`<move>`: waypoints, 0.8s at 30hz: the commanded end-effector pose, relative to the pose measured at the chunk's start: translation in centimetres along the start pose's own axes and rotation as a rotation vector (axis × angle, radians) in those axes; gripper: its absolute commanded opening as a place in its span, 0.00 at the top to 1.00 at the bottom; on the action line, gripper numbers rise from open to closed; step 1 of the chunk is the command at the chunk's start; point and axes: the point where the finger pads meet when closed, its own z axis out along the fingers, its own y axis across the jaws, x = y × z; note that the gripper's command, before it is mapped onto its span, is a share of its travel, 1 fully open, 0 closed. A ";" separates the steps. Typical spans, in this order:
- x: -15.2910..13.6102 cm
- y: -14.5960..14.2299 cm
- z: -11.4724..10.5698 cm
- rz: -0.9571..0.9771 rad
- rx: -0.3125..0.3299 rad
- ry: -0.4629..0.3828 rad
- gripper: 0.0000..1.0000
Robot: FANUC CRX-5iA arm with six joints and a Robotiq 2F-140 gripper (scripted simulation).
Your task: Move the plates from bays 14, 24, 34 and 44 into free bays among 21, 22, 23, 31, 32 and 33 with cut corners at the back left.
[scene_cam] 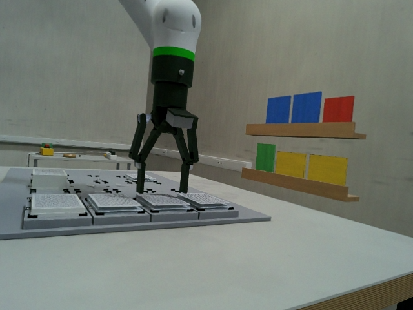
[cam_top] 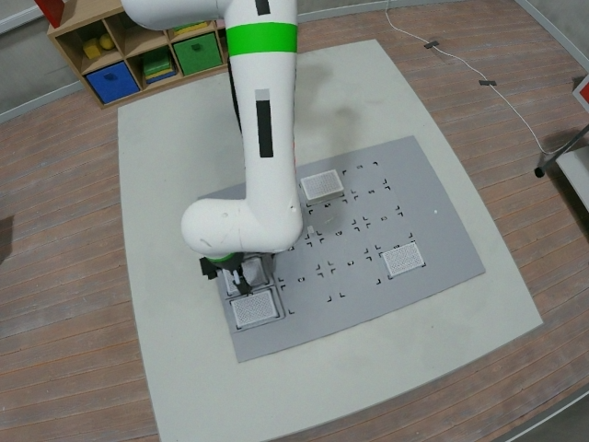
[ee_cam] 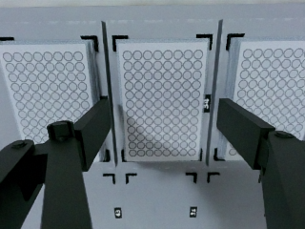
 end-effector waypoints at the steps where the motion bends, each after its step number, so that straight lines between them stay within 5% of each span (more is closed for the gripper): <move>1: 0.0 -0.1 0.1 0.000 0.002 0.001 0.30; 24: 0.0 -0.1 0.5 0.000 0.002 0.001 0.30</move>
